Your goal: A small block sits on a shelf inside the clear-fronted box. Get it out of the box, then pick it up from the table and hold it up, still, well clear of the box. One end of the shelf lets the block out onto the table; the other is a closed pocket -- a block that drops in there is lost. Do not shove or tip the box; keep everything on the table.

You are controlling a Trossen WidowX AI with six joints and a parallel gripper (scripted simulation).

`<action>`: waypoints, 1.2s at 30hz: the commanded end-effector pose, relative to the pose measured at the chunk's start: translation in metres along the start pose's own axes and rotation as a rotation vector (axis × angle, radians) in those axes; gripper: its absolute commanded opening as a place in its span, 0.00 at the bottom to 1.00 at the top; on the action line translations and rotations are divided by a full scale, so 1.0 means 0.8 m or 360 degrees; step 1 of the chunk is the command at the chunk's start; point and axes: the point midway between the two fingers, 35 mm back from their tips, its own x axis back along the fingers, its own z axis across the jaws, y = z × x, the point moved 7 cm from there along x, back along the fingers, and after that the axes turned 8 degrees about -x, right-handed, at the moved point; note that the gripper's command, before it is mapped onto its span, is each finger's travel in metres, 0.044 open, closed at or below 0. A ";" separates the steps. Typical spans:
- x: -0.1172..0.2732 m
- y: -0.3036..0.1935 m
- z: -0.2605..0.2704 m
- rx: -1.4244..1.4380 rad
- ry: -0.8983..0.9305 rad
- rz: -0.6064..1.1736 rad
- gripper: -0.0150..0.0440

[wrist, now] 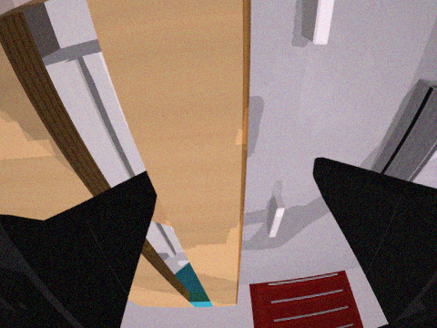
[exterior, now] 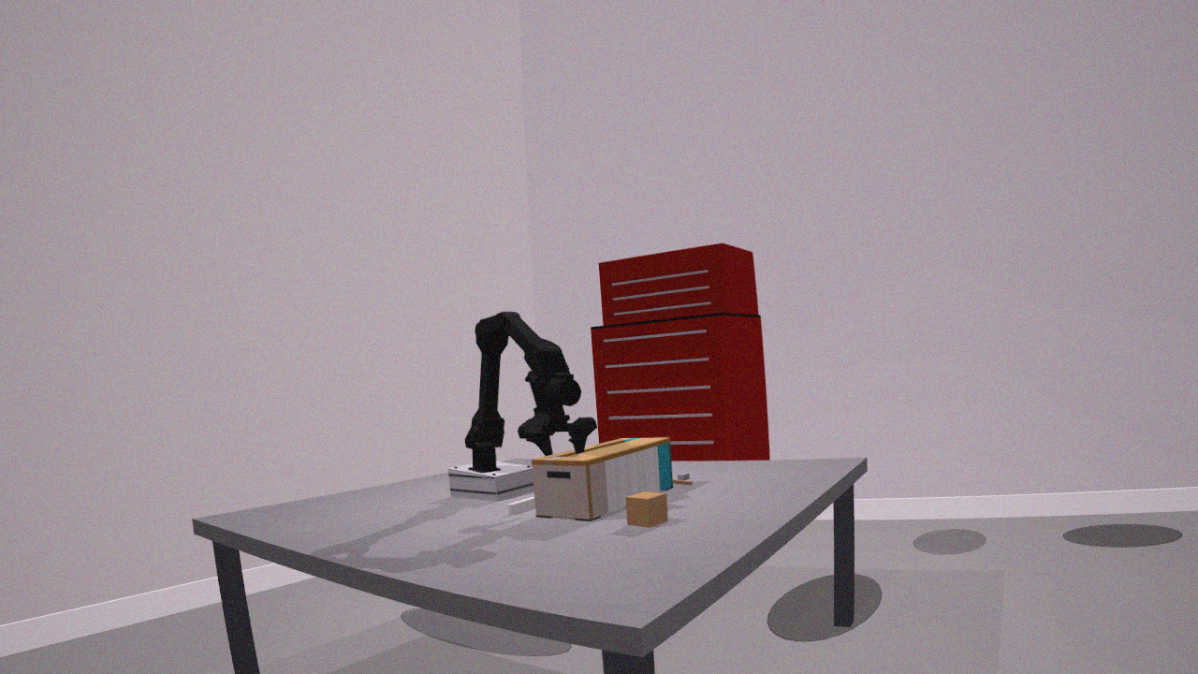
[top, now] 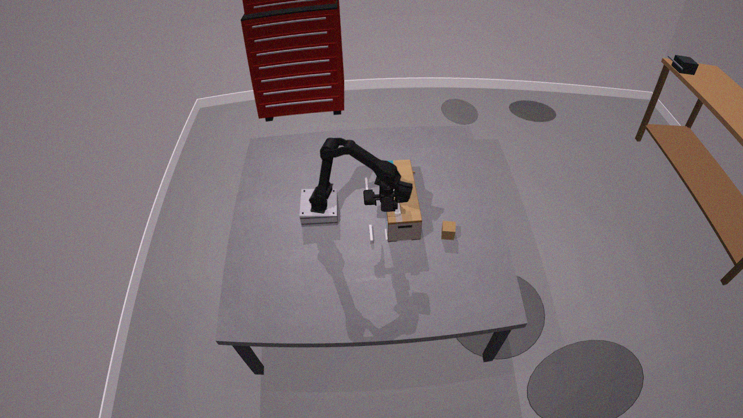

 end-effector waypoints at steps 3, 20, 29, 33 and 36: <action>-0.012 0.002 -0.001 -0.0007 -0.0004 0.0011 0.93; -0.028 -0.001 -0.003 -0.0001 -0.0002 0.0002 0.93; -0.039 -0.029 -0.007 -0.0002 -0.0004 0.0005 0.93; -0.042 -0.037 -0.008 -0.0002 -0.0004 0.0006 0.93; -0.039 -0.030 -0.008 -0.0002 -0.0004 0.0005 0.93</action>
